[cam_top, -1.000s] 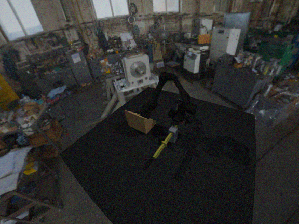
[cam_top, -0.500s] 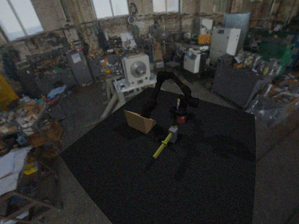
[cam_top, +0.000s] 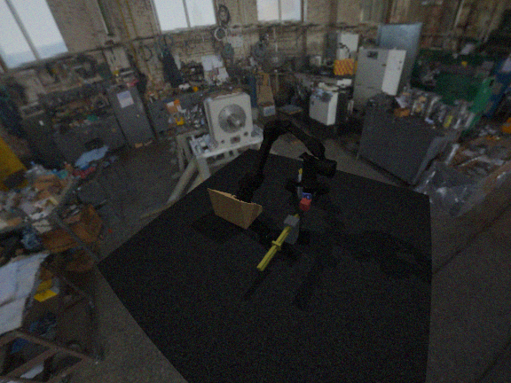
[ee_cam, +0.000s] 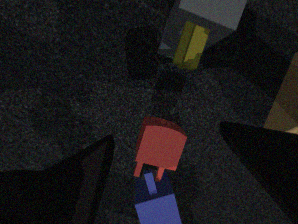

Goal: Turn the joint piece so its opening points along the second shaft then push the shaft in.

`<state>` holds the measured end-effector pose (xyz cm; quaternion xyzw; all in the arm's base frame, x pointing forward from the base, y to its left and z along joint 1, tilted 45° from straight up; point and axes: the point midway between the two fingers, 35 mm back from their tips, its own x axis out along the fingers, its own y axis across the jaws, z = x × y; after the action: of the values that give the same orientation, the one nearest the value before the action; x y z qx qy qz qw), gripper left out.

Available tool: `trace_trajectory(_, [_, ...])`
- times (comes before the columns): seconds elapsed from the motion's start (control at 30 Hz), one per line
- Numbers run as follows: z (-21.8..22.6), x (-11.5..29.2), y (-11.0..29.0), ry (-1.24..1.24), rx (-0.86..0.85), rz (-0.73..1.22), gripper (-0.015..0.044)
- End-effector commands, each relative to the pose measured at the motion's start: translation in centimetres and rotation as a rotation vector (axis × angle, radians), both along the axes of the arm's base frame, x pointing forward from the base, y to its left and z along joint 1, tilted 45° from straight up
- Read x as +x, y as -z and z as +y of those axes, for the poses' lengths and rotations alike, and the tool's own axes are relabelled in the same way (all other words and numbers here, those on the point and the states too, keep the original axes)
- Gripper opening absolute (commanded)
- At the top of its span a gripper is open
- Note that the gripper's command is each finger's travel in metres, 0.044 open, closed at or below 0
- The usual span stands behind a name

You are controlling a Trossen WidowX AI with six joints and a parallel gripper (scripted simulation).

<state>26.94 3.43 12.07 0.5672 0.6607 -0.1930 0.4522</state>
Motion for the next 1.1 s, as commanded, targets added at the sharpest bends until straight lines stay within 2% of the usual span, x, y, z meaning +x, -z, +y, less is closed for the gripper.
trace_trajectory(0.0, [-1.1,0.1,-1.0,-0.096,0.009,-0.083,0.0440])
trace_trajectory(0.73, [-6.5,-1.0,-6.1,-0.629,0.027,-0.591,0.0440])
trace_trajectory(1.07, [-6.8,-1.0,-6.2,-0.626,0.028,-0.586,0.0440])
